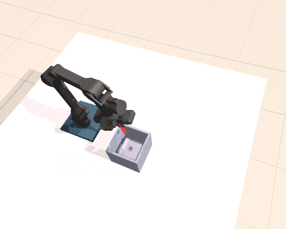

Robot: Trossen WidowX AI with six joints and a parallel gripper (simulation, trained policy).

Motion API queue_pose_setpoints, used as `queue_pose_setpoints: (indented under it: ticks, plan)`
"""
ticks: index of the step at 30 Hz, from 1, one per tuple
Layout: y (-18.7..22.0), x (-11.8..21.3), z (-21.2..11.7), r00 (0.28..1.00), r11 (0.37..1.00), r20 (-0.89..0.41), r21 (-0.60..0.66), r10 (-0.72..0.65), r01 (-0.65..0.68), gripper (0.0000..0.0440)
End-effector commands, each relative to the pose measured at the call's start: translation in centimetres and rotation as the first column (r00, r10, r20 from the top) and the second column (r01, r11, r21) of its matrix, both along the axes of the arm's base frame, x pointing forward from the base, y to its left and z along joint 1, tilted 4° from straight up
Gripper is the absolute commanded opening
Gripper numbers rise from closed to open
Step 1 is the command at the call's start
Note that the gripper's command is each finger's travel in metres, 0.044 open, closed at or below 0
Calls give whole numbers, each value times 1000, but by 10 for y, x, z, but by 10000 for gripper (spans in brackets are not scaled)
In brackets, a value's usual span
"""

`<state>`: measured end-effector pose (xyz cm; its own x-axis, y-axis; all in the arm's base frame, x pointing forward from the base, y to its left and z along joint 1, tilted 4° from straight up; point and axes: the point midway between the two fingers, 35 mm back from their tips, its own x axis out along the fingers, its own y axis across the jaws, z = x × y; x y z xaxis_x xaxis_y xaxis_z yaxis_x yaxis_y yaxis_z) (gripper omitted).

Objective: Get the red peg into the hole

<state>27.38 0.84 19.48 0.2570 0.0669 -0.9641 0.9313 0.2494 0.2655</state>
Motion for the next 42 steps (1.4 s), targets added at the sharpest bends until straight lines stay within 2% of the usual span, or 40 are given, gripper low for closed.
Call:
queue_pose_setpoints:
  ticks: [1, 15, 24, 38, 39, 42]
  plan:
    - [-9, 6, -6, 1000, 1000, -23, 3, -2, 2, 0]
    - [-29, 22, -46, 995, 1000, -101, 28, 4, -1, 4]
    - [-30, 33, -72, 992, 998, -122, 64, 27, -19, 23]
    - [-30, 44, -110, 986, 994, -141, 79, 84, -73, 14]
    - [-30, 44, -113, 986, 994, -145, 77, 87, -76, 37]
    - [-30, 43, -120, 982, 994, -159, 73, 98, -87, 30]
